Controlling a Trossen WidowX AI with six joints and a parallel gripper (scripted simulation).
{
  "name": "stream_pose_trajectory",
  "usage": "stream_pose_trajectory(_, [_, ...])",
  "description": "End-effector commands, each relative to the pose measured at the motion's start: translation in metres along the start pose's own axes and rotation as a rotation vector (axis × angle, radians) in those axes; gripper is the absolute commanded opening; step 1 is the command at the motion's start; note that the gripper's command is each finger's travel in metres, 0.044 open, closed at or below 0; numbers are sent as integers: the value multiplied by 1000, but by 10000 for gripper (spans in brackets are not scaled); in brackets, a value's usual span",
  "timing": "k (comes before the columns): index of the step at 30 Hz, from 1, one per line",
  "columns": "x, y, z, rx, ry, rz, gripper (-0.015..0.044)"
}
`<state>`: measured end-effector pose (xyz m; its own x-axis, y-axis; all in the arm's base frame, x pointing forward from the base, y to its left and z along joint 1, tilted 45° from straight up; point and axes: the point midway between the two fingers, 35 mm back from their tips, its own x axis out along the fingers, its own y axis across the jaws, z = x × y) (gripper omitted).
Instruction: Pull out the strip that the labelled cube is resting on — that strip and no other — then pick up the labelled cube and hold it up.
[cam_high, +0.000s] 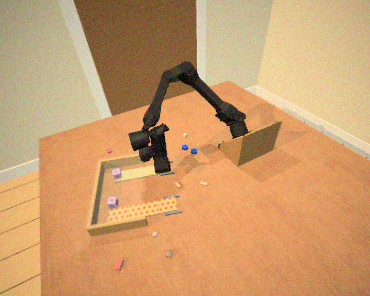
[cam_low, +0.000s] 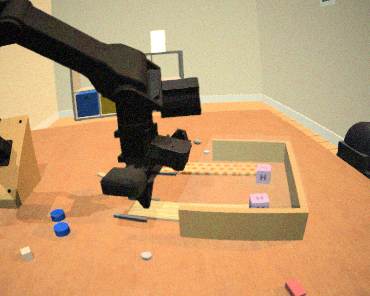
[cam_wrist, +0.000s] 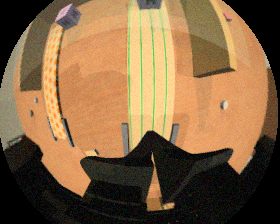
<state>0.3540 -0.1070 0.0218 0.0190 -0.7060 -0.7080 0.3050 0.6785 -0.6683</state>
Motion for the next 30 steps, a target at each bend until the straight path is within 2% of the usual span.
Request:
stream_pose_trajectory(1, [4,0,-10,-1,12,-4,0])
stream_pose_trajectory(30, [5,2,-55,-3,14,-4,0])
